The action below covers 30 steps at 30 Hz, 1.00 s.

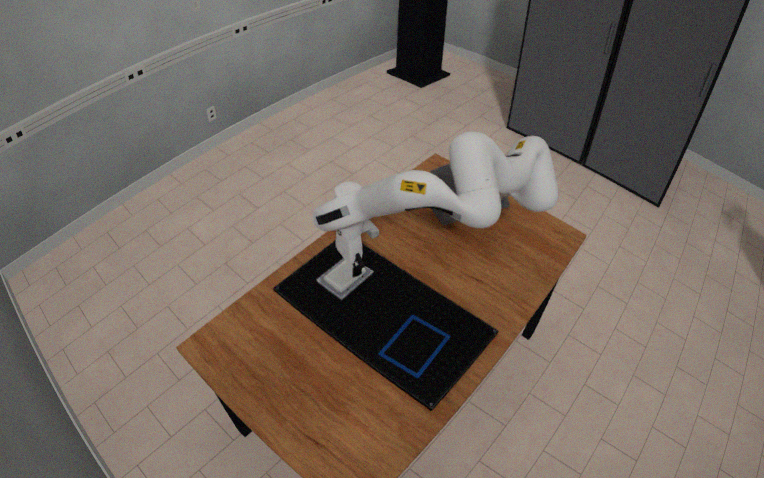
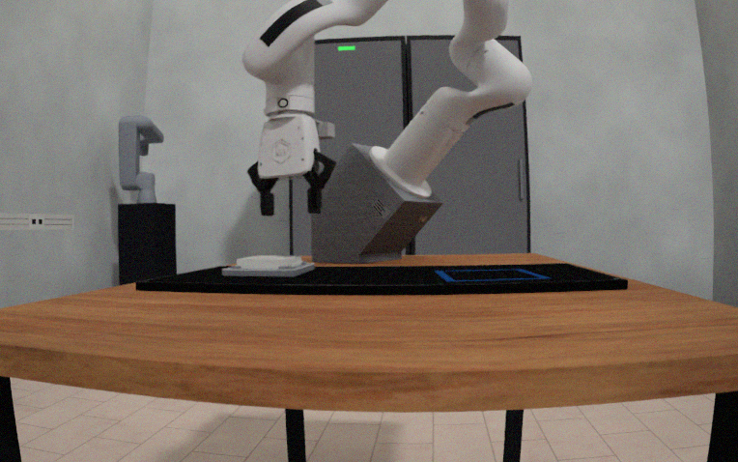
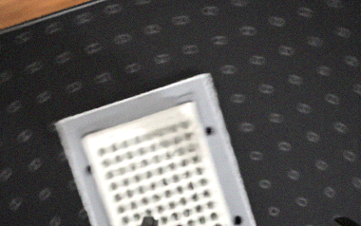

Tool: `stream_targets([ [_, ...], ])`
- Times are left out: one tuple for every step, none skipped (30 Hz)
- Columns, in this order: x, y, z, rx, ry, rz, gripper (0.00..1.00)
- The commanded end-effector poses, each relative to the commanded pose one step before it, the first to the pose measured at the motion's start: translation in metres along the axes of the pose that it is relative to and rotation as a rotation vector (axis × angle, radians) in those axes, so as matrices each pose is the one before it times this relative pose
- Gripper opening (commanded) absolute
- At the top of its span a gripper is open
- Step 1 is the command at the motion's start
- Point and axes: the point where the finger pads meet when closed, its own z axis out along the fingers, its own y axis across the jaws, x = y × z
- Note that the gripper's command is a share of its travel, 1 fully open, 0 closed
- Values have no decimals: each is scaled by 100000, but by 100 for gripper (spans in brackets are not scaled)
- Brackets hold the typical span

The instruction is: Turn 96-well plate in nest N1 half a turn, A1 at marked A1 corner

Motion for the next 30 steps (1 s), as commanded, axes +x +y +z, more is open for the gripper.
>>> stream_targets([
  [-199,-1675,-208,653,302,-13031,100],
  [49,-496,-45,206,278,-3316,100],
  [45,-340,-30,206,278,-3316,100],
  [0,0,0,0,0,0,100],
  [0,0,0,0,0,0,100],
  [94,-490,-43,181,296,-3316,100],
  [110,-486,-43,181,297,-3316,100],
  [89,-343,-30,180,297,-3315,100],
  [0,0,0,53,87,-976,100],
  [0,0,0,0,0,0,100],
  [0,0,0,0,0,0,100],
  [0,0,0,0,0,0,100],
  [-8,0,-4,0,5,3,100],
  [4,0,2,0,-2,-1,100],
  [2,0,1,0,-1,-1,100],
  [1,0,1,0,-1,0,100],
  [1,0,0,0,0,0,100],
  [0,0,0,0,0,0,100],
  [0,0,0,0,0,0,100],
  [0,0,0,0,0,0,100],
  [0,0,0,0,0,0,100],
  [0,0,0,0,0,0,100],
  [0,0,163,-1,2,1,100],
  [0,0,163,0,2,1,100],
  [1,0,174,-1,-4,-1,100],
  [0,0,167,0,0,0,100],
  [0,0,167,0,0,0,100],
  [0,0,167,0,0,0,100],
  [0,0,167,0,0,0,100],
  [0,0,167,0,0,0,100],
])
